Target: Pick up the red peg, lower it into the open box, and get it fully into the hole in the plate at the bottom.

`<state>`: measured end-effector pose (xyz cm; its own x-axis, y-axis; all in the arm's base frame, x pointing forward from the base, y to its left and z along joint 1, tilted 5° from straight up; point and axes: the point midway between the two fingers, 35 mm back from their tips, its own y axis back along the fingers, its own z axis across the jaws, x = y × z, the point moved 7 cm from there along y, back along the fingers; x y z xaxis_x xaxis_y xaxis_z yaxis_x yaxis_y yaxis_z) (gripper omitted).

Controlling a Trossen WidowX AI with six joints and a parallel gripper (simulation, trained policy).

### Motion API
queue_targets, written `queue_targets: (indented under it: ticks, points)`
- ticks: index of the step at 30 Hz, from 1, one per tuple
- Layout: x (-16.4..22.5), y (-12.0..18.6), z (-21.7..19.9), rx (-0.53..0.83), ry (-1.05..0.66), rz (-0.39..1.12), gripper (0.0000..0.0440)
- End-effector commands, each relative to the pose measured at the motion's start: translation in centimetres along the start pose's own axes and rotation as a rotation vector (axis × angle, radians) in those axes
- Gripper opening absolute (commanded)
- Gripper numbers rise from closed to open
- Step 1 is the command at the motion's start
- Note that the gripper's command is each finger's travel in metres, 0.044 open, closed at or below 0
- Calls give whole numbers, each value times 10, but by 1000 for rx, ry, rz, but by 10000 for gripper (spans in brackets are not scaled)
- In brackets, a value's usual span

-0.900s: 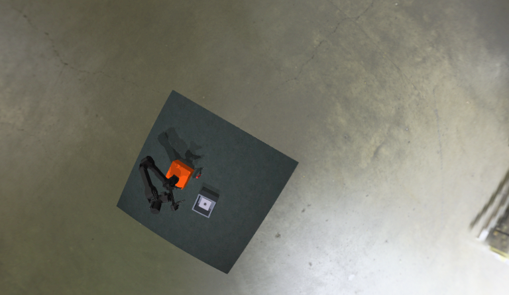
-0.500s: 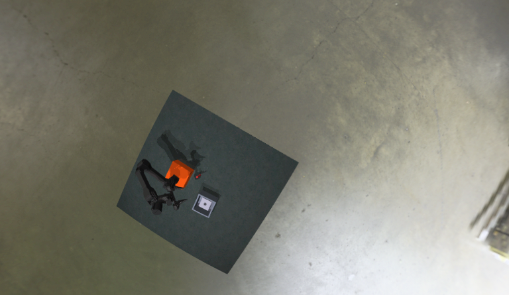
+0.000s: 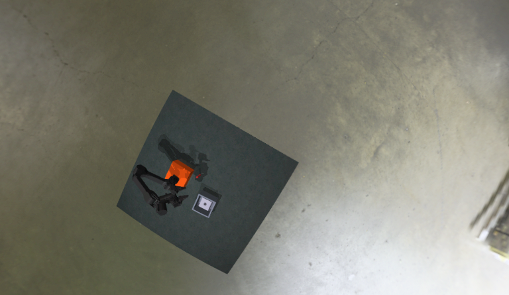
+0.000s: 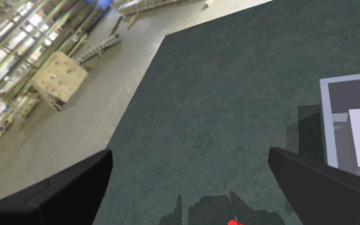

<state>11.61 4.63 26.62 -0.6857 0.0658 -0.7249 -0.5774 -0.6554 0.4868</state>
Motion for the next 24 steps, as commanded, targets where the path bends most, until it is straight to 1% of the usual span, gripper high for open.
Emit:
queue_targets:
  ticks: [1, 13, 24]
  points:
    - [0, -2, 0, 22, -74, 37, 440]
    - [9, -16, -6, 167, -410, 227, 440]
    - [19, -33, -11, 379, -678, 387, 440]
